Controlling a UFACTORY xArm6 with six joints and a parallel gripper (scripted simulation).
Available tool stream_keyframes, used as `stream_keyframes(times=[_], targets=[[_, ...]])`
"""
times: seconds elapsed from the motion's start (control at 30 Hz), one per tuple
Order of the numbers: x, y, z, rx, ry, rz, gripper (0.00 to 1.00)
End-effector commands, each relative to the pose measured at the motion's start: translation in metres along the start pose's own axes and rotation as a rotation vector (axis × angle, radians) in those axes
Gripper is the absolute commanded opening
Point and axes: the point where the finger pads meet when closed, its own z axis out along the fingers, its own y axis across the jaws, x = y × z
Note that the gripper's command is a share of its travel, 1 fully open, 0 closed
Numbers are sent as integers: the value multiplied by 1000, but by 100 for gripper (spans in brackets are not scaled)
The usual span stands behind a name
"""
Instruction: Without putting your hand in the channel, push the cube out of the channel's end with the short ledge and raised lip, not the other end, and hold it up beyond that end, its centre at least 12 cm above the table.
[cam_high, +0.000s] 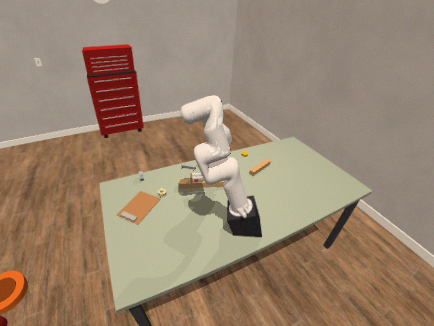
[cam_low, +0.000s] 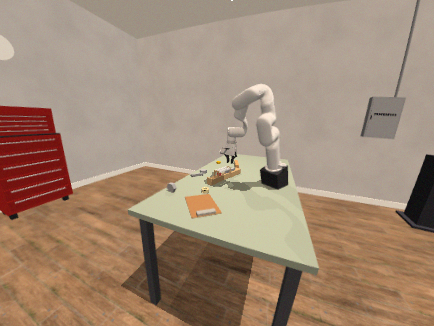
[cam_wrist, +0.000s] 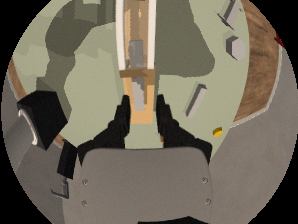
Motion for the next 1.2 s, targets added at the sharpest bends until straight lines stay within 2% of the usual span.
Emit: stream_keyframes(times=[0.0, 0.3, 1.17], targets=[[-26, 67, -4, -7, 5, 42, 38], [-88, 145, -2, -4, -2, 111, 38], [-90, 147, -1, -4, -2, 111, 38]])
